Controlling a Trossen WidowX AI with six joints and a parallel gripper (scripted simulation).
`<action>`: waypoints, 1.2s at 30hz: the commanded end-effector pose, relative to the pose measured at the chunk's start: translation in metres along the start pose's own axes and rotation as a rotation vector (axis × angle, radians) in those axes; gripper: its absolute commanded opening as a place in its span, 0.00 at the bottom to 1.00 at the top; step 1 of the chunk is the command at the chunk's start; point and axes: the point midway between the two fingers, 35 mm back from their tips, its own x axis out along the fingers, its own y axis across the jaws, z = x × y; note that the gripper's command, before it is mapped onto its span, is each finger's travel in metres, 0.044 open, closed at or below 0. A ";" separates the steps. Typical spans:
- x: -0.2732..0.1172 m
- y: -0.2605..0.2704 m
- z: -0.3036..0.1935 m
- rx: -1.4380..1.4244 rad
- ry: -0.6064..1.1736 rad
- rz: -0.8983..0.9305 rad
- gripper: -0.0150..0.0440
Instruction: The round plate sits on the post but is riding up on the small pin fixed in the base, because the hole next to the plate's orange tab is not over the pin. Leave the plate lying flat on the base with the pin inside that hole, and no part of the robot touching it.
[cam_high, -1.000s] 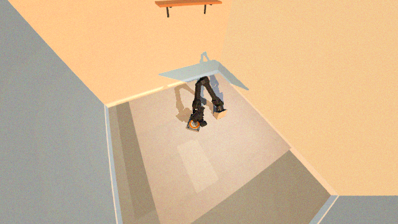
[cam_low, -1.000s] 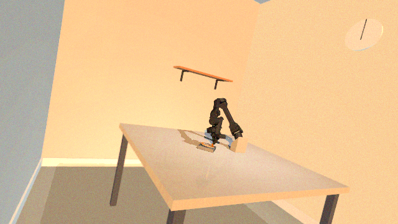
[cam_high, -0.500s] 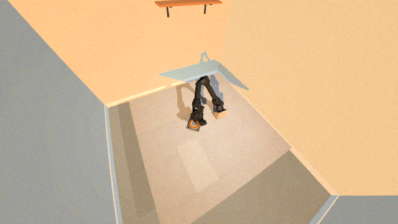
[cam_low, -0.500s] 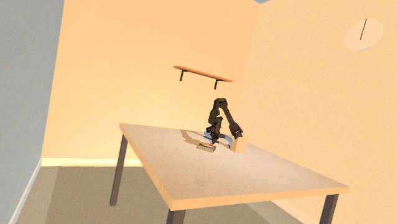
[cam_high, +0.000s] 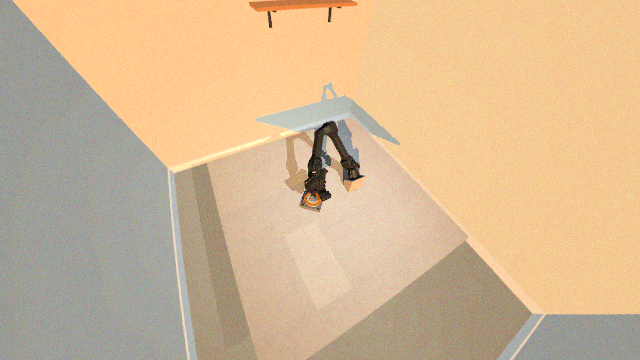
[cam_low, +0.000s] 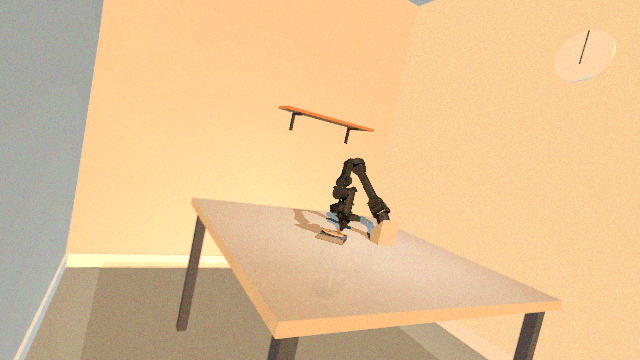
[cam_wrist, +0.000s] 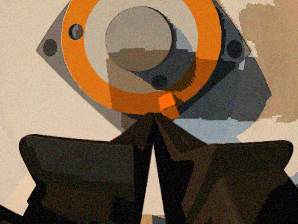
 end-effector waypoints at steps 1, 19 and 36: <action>0.002 -0.008 0.001 0.004 0.006 -0.014 0.25; 0.002 -0.016 0.006 0.004 0.005 -0.014 0.25; 0.001 -0.027 0.016 0.005 0.005 -0.015 0.25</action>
